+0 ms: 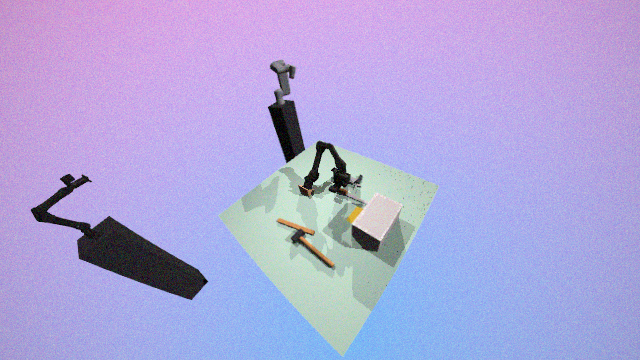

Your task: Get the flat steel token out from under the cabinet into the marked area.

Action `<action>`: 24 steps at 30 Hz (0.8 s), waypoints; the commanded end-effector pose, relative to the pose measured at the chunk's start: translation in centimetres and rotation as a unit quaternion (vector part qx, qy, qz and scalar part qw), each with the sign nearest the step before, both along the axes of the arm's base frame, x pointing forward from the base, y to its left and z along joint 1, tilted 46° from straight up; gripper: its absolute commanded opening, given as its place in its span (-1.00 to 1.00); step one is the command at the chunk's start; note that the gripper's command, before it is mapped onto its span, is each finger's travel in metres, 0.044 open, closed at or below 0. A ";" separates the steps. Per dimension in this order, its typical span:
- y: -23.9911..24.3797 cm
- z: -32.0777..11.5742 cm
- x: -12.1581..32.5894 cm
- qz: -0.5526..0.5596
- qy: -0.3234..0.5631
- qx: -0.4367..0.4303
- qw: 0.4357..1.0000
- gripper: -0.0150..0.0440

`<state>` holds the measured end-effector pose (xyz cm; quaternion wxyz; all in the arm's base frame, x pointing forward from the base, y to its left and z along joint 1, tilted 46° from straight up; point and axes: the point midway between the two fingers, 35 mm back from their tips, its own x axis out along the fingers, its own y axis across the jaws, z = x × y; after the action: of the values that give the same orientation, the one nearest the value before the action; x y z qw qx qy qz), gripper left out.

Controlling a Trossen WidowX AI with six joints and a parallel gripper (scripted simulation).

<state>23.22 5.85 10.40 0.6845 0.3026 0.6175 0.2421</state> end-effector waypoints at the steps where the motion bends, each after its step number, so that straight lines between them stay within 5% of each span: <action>1: 0.0 0.1 0.0 0.012 -0.015 -0.002 1.000 -0.49; 24: 0.1 0.2 0.0 0.077 -0.080 -0.014 0.994 -0.49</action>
<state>23.20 5.90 10.44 0.7105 0.2352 0.5913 0.3006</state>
